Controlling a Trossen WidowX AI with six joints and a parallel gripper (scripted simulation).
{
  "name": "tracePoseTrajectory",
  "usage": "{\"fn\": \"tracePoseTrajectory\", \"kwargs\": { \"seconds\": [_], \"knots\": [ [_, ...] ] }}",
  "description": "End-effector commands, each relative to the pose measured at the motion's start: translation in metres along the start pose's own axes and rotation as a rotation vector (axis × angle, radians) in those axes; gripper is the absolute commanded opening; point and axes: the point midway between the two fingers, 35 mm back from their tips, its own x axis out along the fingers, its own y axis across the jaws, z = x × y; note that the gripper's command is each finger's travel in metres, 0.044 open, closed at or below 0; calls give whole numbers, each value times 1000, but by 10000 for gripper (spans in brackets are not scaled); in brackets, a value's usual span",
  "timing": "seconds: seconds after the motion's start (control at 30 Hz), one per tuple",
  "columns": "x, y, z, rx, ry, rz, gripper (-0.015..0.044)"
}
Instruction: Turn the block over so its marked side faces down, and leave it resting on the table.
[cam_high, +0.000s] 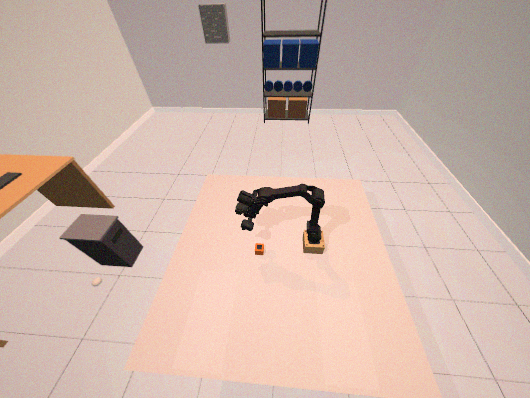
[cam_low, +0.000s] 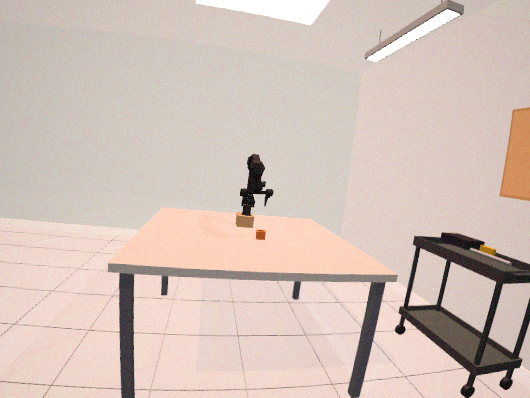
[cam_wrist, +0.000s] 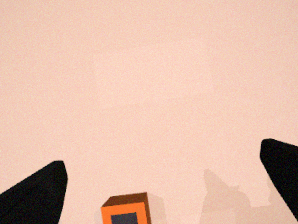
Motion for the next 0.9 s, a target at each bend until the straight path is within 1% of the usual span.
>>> {"fn": "tracePoseTrajectory", "kwargs": {
  "seconds": [0.0,0.1,0.17,0.37,0.4,0.5,0.67,0.77,0.87],
  "knots": [
    [30,29,-53,-17,232,-11,440],
    [43,46,-92,-46,399,-40,440],
    [47,52,-108,-61,466,-57,440],
    [48,52,-110,-63,474,-59,440],
    [50,52,-111,-63,474,-59,440],
    [77,48,-122,-63,474,-59,440],
    [80,47,-124,-63,474,-59,440],
    [92,44,-129,-63,474,-59,440],
    [93,44,-129,-63,474,-59,440]
  ]
}}
